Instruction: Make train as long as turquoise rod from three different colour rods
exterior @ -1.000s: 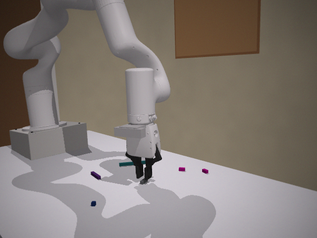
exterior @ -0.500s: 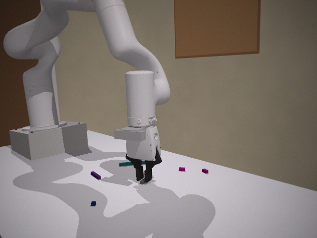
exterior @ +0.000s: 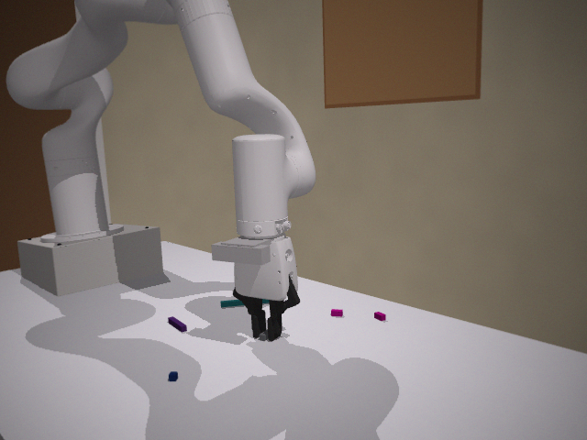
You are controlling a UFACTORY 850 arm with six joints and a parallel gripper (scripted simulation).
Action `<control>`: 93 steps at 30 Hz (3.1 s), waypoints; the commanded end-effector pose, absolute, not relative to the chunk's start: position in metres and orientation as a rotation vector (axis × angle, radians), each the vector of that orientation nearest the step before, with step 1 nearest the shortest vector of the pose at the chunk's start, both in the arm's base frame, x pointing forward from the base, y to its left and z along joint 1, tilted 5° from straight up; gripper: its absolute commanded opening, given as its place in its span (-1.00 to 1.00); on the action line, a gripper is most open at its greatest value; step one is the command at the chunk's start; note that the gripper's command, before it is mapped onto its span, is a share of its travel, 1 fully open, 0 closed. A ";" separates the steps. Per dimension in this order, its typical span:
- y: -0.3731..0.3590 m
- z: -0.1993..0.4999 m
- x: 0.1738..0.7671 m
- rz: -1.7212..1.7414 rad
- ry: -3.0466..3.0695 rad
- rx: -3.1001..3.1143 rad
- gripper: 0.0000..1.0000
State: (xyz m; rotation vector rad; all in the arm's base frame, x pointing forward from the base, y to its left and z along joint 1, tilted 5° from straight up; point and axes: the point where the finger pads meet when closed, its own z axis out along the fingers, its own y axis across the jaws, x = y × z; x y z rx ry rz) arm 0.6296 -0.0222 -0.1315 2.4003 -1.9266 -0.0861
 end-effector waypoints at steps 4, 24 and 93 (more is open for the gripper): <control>-0.022 -0.131 0.631 -0.083 -1.928 2.401 -0.51; -0.022 -0.131 0.631 -0.083 -1.928 2.401 -0.51; -0.021 -0.031 0.639 -0.083 -1.928 2.401 -0.92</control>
